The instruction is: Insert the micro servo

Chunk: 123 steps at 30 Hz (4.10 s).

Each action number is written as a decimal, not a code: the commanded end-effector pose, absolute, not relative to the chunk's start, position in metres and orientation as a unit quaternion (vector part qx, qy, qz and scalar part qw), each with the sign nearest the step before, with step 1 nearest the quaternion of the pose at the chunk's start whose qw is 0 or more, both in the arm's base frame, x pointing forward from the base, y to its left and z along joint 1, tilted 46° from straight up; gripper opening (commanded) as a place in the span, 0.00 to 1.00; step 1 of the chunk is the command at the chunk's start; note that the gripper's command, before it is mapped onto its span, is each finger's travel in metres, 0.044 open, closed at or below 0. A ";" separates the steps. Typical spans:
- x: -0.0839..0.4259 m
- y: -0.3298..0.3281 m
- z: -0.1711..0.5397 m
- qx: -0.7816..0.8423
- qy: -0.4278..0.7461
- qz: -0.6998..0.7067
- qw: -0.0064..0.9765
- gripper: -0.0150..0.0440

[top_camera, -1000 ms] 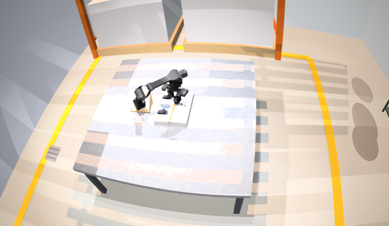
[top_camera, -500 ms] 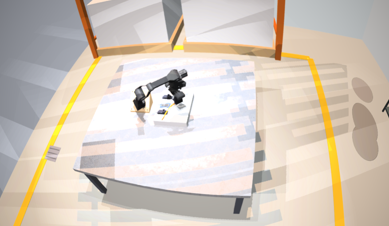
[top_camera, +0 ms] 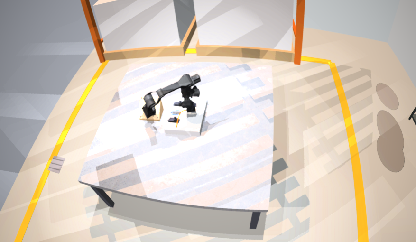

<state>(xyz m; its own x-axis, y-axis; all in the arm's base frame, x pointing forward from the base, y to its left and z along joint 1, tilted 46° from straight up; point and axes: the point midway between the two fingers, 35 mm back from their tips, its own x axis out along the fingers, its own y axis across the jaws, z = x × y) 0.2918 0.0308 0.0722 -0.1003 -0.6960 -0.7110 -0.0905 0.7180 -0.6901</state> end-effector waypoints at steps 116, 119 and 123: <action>0.181 0.011 0.033 -0.215 0.666 -0.324 0.636 0.25; 0.180 0.009 0.031 -0.215 0.666 -0.324 0.636 0.25; 0.180 0.007 0.029 -0.215 0.666 -0.324 0.636 0.25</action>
